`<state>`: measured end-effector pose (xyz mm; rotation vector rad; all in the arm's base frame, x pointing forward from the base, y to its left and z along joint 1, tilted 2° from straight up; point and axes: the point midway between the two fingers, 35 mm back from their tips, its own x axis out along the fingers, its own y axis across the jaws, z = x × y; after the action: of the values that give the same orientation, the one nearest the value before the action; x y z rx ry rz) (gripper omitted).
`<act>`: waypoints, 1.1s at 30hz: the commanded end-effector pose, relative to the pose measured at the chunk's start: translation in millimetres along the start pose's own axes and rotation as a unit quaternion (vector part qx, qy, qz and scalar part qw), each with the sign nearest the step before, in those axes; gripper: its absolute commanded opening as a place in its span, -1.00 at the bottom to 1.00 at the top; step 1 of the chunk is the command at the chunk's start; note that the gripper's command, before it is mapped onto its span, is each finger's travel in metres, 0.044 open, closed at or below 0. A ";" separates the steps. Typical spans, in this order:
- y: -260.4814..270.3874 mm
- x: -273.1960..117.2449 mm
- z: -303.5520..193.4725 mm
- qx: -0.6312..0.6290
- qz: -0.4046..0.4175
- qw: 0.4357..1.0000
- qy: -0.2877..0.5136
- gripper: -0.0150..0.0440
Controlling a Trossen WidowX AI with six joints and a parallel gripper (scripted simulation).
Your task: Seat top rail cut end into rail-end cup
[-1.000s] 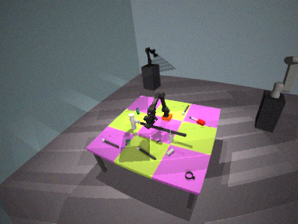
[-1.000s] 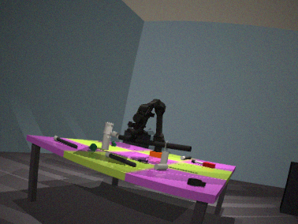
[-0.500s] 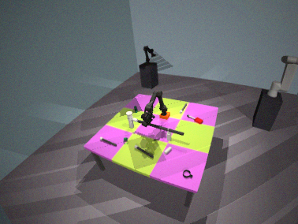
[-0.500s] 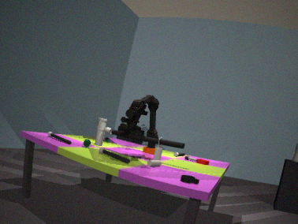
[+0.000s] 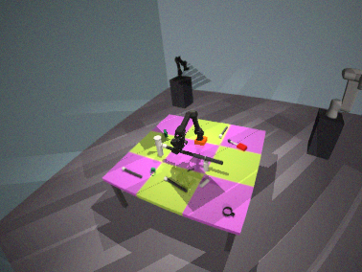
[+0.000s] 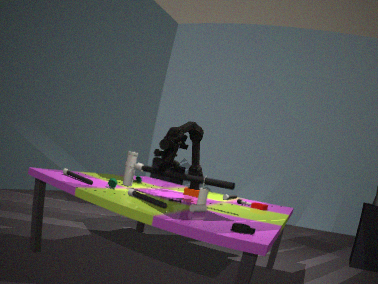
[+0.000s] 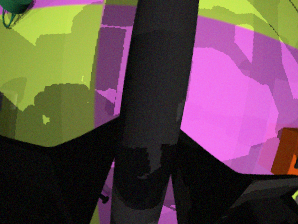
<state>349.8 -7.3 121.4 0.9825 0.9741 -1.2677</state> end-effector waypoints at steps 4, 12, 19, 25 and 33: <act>-2.0 4.8 11.3 0.003 -0.002 1.000 -0.005 -0.49; -2.0 5.0 11.4 0.002 -0.002 1.000 -0.005 -0.49; -2.0 5.4 8.4 0.002 -0.004 1.000 0.000 -0.49; -2.1 5.3 8.5 0.003 -0.004 1.000 0.000 -0.49; -2.3 4.6 8.9 0.003 -0.004 1.000 -0.002 -0.49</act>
<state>348.4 -17.1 118.5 0.9837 0.9762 -1.2768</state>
